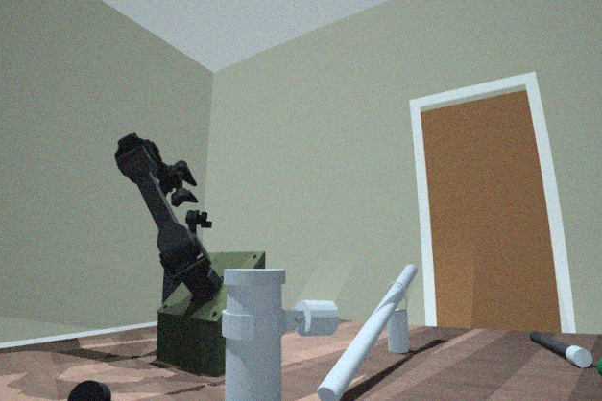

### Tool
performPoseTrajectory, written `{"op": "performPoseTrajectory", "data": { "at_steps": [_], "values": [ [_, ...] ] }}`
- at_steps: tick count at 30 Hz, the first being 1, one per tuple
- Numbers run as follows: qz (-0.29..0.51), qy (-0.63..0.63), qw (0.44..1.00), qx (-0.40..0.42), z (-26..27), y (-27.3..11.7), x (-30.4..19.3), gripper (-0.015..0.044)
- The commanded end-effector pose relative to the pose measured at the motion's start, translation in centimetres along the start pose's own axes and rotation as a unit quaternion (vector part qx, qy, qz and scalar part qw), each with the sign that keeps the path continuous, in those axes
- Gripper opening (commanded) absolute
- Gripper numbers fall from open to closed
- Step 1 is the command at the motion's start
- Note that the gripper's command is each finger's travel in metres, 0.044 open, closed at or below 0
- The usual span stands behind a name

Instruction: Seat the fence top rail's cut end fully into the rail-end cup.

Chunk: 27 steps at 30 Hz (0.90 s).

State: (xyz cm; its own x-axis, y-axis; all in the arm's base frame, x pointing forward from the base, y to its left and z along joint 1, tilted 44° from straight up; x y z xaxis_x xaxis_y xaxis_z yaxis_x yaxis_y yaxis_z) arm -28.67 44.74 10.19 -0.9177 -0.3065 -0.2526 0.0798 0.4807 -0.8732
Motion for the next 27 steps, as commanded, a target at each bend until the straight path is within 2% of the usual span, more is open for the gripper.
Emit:
{"op": "performPoseTrajectory", "data": {
  "at_steps": [1,8,14,20,27],
  "values": [
    [0.002,0.005,1.000,0.001,0.0,0.1,-0.3,0.0426],
    [0.078,0.179,0.980,0.034,1.9,2.8,-11.5,0.0440],
    [0.152,0.340,0.926,0.055,5.7,3.9,-21.5,0.0440],
    [0.226,0.488,0.841,0.066,11.3,3.8,-30.3,0.0440],
    [0.320,0.637,0.698,0.073,20.6,2.5,-38.9,0.0440]
  ]
}}
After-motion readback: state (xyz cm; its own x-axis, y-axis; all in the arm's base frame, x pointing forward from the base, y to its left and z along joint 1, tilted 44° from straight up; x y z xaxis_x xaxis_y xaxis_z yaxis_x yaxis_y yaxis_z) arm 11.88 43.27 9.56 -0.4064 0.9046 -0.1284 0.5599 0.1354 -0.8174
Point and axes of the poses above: the point midway between the two fingers, 35 mm back from their tips, its own y axis out along the fingers, its own z axis across the jaws, x = y × z, the point moved 2 cm from there along -y, back along the fingers, and after that the axes turned 6 degrees about -y, right-handed, at the moved point
